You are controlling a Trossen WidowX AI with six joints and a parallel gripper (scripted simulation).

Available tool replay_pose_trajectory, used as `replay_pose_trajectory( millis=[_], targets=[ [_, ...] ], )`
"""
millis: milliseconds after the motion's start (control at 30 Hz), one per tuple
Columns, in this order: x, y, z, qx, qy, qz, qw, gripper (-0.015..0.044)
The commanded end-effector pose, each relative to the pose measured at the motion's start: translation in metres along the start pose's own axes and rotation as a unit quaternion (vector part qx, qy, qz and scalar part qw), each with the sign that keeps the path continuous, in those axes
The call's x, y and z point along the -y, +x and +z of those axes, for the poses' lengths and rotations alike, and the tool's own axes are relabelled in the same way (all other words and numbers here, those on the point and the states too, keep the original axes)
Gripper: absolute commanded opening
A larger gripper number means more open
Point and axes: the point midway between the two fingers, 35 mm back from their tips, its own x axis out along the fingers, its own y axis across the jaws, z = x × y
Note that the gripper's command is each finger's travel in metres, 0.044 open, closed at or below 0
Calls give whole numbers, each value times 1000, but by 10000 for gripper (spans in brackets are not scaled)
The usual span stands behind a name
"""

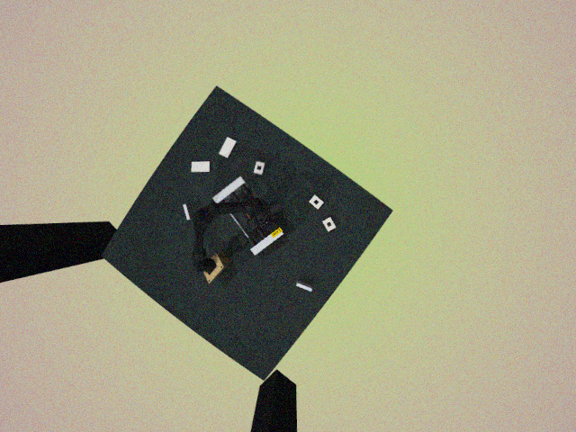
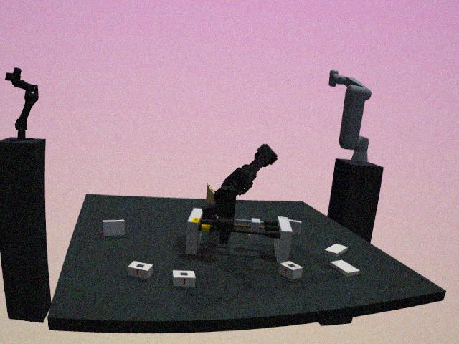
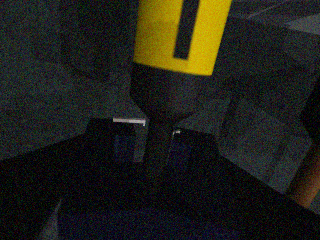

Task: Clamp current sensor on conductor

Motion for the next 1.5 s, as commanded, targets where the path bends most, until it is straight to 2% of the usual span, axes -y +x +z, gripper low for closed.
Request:
replay_pose_trajectory(
  millis=[0,133,1467],
  targets=[
    [0,-1,0,0,-1,1,1000,103],
    [0,-1,0,0,-1,1,1000,0],
    [0,-1,0,0,-1,1,1000,0]
  ],
)
